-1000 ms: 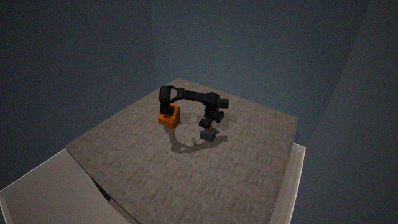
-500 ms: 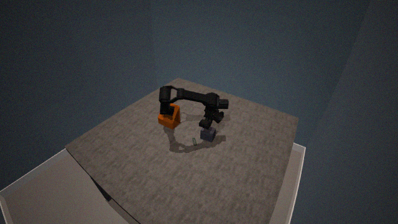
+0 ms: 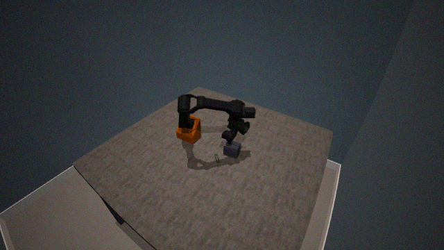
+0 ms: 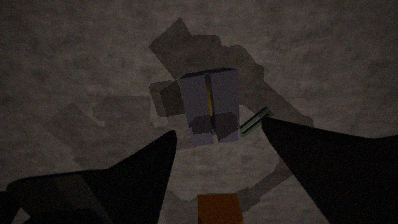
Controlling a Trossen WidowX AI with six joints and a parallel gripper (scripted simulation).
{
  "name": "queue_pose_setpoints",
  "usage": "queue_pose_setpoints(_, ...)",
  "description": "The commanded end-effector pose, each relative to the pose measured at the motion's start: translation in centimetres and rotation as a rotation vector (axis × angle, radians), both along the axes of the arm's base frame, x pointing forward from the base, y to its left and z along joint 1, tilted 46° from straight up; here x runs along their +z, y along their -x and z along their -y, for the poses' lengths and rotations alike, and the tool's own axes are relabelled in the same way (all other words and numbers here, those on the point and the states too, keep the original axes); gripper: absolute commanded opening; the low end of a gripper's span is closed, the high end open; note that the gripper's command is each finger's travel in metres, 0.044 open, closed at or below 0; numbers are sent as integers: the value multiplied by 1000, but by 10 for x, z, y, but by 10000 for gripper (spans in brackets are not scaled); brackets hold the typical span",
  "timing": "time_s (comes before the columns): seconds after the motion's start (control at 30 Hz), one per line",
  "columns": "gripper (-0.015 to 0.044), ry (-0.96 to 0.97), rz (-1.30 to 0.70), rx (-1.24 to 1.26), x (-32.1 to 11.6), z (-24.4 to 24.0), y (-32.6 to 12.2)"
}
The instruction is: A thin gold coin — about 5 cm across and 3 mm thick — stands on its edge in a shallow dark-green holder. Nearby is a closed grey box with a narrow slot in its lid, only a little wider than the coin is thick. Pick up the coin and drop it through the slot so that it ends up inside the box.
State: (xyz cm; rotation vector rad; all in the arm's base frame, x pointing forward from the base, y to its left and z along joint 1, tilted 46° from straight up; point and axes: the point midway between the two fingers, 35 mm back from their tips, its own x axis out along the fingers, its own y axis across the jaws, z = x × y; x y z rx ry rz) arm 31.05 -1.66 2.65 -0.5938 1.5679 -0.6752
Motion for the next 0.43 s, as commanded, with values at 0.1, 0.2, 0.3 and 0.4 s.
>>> queue_pose_setpoints(0.1,440,1,5,3,29,-29,-2)
queue_pose_setpoints(0.2,440,1,5,3,29,-29,-2)
queue_pose_setpoints(0.3,440,1,5,3,29,-29,-2)
queue_pose_setpoints(0.4,440,1,5,3,29,-29,-2)
